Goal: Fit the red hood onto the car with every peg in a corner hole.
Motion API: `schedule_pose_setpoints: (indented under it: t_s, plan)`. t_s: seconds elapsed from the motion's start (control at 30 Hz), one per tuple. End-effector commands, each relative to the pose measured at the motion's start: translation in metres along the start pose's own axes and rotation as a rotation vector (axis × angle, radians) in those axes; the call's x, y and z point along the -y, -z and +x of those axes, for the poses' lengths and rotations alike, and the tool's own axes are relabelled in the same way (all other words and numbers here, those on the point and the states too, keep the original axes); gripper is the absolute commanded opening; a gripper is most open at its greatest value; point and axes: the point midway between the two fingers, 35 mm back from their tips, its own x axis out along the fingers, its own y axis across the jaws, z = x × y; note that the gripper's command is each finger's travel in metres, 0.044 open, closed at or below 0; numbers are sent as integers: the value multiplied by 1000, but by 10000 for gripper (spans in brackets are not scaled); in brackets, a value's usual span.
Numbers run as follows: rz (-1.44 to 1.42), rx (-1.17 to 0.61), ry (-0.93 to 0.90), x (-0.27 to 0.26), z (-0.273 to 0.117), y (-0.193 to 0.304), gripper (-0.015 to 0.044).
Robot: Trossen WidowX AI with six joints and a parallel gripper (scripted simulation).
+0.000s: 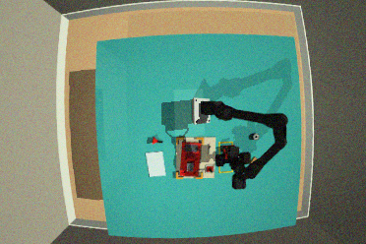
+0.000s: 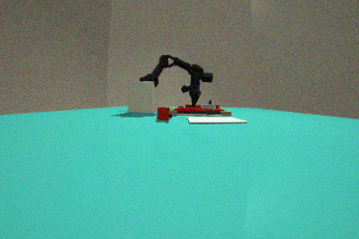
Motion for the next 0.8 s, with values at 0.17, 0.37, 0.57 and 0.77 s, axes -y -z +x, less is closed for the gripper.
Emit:
schedule_pose_setpoints:
  t_s: [0.17,0.37,0.57,0.77]
  plan:
    - [0,0,0,0,0,0,157]
    - [0,0,0,0,0,0,315]
    - [0,0,0,0,0,0,440]
    - [2,-29,-23,1,-33,0,440]
